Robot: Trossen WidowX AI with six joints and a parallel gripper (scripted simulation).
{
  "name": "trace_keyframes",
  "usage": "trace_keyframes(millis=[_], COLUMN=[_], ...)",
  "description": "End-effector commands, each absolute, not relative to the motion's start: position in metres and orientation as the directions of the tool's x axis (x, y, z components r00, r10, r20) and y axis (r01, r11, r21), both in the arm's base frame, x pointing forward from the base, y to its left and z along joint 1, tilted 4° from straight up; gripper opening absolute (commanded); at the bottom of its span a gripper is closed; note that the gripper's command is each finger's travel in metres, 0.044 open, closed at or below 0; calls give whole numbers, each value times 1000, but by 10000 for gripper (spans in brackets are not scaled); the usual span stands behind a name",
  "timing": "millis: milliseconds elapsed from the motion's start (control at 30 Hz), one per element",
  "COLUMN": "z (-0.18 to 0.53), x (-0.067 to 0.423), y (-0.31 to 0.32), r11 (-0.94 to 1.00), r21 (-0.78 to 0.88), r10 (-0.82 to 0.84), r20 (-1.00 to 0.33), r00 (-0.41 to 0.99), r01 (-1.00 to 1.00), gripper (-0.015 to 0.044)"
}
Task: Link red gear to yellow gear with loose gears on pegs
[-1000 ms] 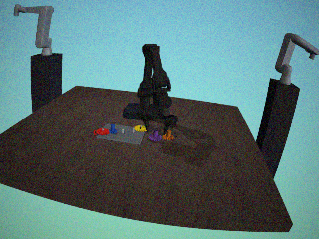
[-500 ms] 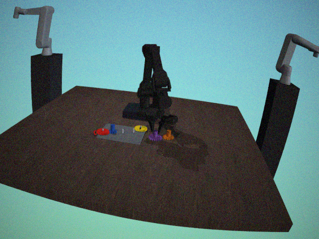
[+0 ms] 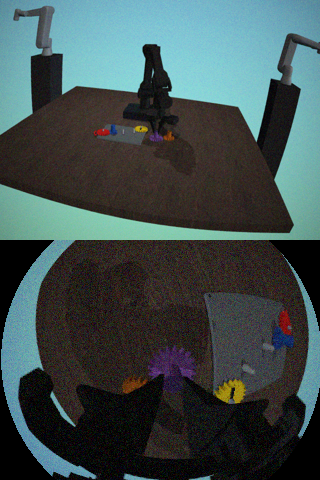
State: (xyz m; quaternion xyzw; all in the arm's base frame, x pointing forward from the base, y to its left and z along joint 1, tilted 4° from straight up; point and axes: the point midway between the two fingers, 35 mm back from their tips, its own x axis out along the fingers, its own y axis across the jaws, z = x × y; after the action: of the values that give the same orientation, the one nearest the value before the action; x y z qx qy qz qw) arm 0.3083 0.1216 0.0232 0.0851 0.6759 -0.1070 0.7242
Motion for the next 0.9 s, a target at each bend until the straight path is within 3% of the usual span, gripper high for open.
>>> trace_keyframes(millis=[0,867], z=[27,77], x=[310,316], y=[124,130], r11=[960,961], r21=[-2,-13], r10=[-28,-35], r20=[-996,-997], r00=[90,73], r01=[280,276], gripper=[0,0])
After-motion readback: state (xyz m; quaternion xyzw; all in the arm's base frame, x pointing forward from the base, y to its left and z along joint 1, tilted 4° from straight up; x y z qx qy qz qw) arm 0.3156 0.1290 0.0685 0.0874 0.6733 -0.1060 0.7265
